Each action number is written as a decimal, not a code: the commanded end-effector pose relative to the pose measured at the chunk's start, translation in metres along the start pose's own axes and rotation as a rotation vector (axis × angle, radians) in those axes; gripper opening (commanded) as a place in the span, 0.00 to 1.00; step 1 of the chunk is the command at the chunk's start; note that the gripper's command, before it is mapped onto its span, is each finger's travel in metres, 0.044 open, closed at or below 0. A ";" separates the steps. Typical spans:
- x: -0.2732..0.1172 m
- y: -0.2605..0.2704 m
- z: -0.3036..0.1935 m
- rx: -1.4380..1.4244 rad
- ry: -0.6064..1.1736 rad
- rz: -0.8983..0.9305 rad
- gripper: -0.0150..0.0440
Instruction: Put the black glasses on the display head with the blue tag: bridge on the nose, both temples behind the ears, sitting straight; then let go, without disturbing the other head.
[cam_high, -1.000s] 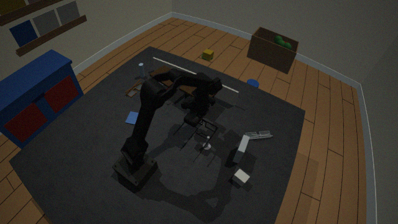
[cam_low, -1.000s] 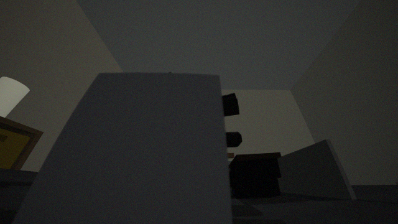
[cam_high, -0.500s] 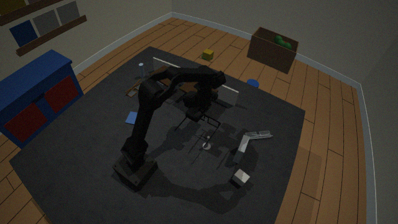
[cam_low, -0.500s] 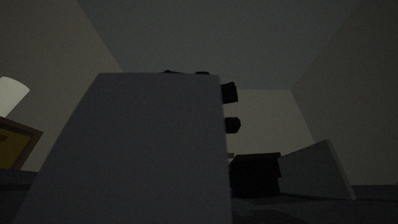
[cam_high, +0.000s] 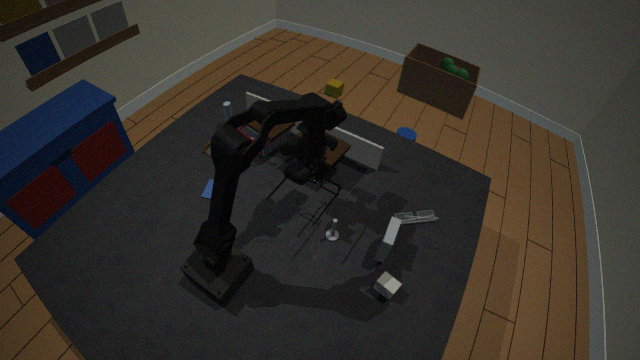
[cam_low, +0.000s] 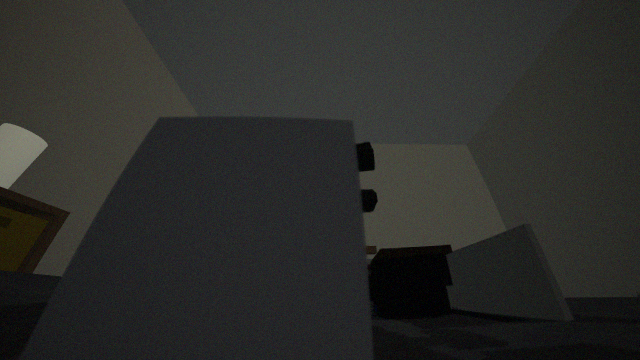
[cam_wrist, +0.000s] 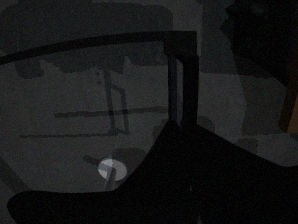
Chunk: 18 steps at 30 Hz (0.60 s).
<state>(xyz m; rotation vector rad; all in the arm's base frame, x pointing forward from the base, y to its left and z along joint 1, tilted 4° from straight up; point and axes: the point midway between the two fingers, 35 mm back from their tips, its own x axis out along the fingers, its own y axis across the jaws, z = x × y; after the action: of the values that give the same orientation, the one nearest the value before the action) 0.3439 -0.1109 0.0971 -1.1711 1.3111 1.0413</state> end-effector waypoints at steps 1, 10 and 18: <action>0.001 0.005 0.023 0.001 -0.003 0.003 0.25; 0.000 0.024 0.077 0.001 -0.008 0.005 0.25; 0.001 0.047 0.119 0.001 -0.012 0.007 0.25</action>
<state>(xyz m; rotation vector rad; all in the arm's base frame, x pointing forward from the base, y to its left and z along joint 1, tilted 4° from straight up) 0.3218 -0.0009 0.0880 -1.1641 1.3049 1.0493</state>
